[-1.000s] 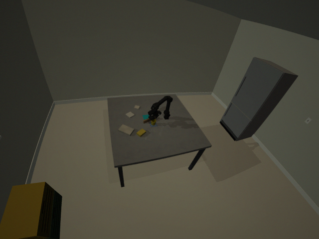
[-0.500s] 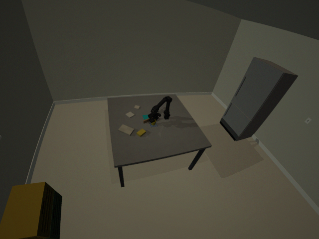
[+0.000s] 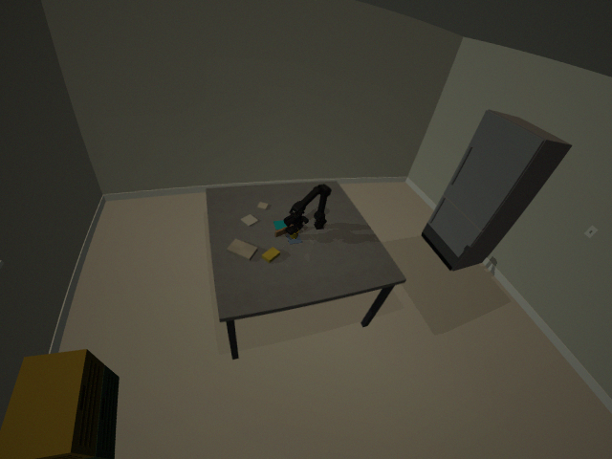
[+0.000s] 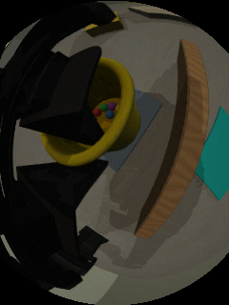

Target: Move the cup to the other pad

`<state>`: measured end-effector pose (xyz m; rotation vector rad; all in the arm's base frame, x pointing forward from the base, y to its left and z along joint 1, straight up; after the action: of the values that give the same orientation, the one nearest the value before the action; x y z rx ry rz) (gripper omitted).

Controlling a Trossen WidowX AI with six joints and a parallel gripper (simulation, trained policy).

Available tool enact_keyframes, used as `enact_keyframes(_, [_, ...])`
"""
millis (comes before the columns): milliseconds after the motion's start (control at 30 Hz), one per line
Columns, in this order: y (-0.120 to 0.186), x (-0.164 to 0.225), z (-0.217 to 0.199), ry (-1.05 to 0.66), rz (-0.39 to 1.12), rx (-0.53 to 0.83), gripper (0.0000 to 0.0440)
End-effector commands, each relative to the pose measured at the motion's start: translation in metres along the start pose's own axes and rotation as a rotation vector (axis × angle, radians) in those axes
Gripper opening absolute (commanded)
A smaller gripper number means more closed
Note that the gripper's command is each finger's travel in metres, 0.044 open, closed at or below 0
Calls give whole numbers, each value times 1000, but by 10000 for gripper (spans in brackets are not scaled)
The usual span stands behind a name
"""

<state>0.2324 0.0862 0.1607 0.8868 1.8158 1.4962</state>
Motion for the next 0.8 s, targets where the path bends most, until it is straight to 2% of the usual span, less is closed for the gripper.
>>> enact_keyframes(0, [9, -3, -2, -14, -4, -27, 0])
enact_keyframes(333, [41, -17, -13, -106, 1, -105, 15])
enact_keyframes(767, [70, -47, -24, -233, -25, -201, 5])
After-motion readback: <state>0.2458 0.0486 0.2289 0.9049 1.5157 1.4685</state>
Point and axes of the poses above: the point midway between the two fingers, 35 mm back from their tips, its own y axis back along the fingers, its own z axis across the jaws, x = y × z, the point moved 9 cm from there along y, back along the fingers, and after that the axes turned 7 degrees about y, right-handed, at the moved point
